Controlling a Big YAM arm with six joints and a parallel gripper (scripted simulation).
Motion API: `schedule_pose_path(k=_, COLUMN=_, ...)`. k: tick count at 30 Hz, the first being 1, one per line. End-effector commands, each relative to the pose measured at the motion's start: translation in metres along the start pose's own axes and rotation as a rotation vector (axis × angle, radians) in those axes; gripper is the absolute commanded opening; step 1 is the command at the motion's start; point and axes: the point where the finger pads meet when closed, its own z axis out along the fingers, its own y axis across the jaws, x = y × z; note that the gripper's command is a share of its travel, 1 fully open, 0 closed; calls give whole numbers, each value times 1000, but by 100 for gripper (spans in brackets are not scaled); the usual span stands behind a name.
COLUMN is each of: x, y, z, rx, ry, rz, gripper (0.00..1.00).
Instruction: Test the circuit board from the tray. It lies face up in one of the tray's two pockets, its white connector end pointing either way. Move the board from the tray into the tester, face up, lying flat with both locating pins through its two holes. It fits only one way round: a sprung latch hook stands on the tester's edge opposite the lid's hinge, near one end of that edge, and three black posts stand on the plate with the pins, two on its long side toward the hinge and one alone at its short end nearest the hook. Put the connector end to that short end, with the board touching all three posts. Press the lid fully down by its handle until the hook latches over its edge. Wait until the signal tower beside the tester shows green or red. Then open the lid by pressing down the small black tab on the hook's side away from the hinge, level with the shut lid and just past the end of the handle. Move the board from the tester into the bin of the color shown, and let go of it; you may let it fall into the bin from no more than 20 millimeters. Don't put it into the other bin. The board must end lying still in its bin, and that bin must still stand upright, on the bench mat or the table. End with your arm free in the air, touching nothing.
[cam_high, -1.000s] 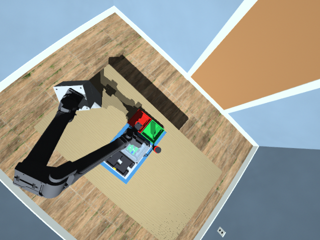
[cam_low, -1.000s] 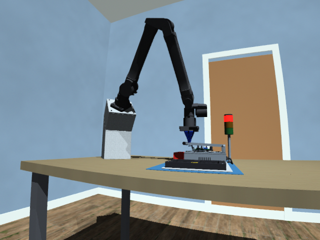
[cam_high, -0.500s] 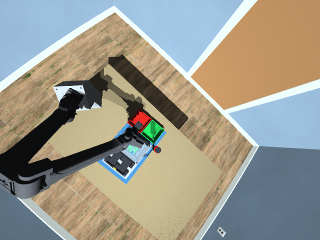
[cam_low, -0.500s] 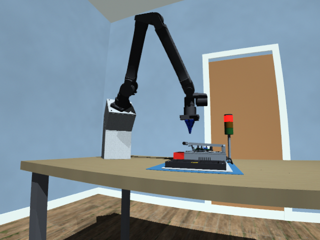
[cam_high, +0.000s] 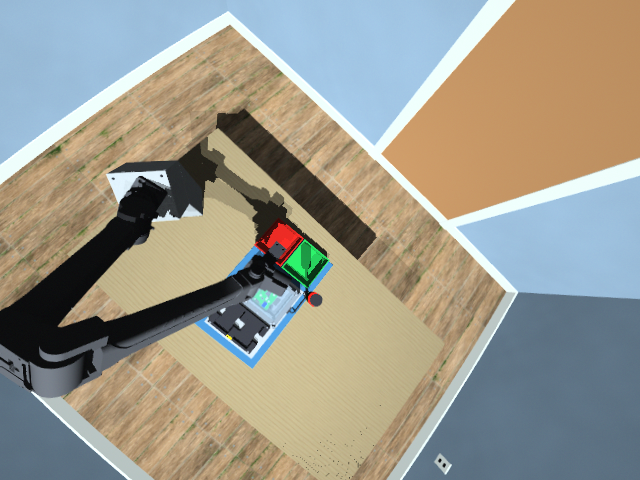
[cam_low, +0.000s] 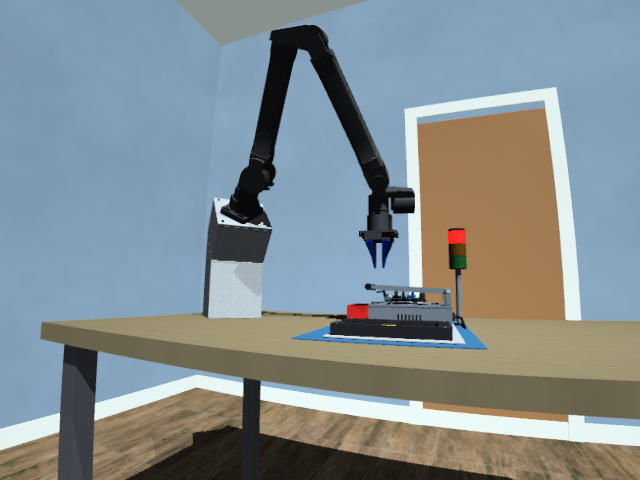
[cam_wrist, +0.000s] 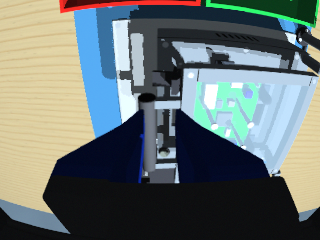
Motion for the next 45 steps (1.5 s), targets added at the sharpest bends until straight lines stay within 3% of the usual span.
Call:
schedule_pose_path(k=1, x=4, y=-6, z=-5, rx=11, ry=0, rz=18, gripper=26)
schedule_pose_path(k=35, x=4, y=-6, z=-5, rx=11, ry=0, rz=18, gripper=26)
schedule_pose_path(k=45, x=28, y=-3, z=-5, rx=23, ry=-2, rz=18, gripper=26)
